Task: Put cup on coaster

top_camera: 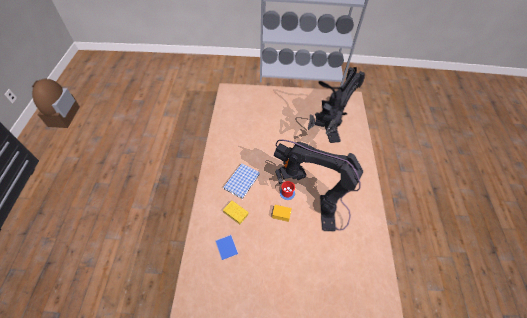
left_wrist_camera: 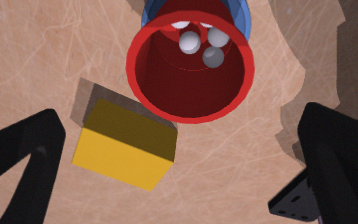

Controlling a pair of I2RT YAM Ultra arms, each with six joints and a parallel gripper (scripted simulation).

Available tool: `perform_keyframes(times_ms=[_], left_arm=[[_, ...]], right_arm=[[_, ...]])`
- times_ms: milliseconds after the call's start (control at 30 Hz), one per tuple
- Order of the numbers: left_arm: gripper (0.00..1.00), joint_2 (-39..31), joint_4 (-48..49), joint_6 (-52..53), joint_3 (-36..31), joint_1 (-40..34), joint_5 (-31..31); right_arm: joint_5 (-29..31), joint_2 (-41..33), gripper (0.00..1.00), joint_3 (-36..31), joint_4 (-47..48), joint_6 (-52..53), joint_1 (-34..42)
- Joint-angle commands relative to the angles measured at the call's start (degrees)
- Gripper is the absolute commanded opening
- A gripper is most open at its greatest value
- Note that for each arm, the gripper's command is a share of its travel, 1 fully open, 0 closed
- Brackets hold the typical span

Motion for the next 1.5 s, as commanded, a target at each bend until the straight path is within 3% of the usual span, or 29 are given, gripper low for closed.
perform_keyframes(times_ms=[0, 400, 467, 700, 900, 1467], left_arm=[[1.0, -2.3, 1.1, -3.9, -0.4, 0.8, 2.6], [1.0, -22.1, 15.5, -24.5, -14.5, 7.3, 9.4], [1.0, -22.1, 15.5, -24.5, -14.5, 7.3, 9.4], [1.0, -33.9, 22.9, -37.8, -23.2, 7.3, 7.2], [1.0, -39.4, 25.4, -43.2, -27.2, 5.1, 4.6], [1.0, -39.8, 24.9, -43.7, -27.4, 3.8, 3.5]], right_arm=[[0.5, -0.3, 1.0, 1.7, -1.6, -1.7, -1.7], [1.1, 10.3, 1.0, 16.6, -7.6, -9.8, -24.6], [1.1, 10.3, 1.0, 16.6, -7.6, -9.8, -24.6], [1.1, 17.8, 1.0, 26.6, -10.6, -14.3, -39.2], [0.9, 22.6, 1.0, 32.7, -11.9, -16.4, -47.6], [0.6, 24.6, 1.0, 35.3, -12.0, -16.3, -50.6]])
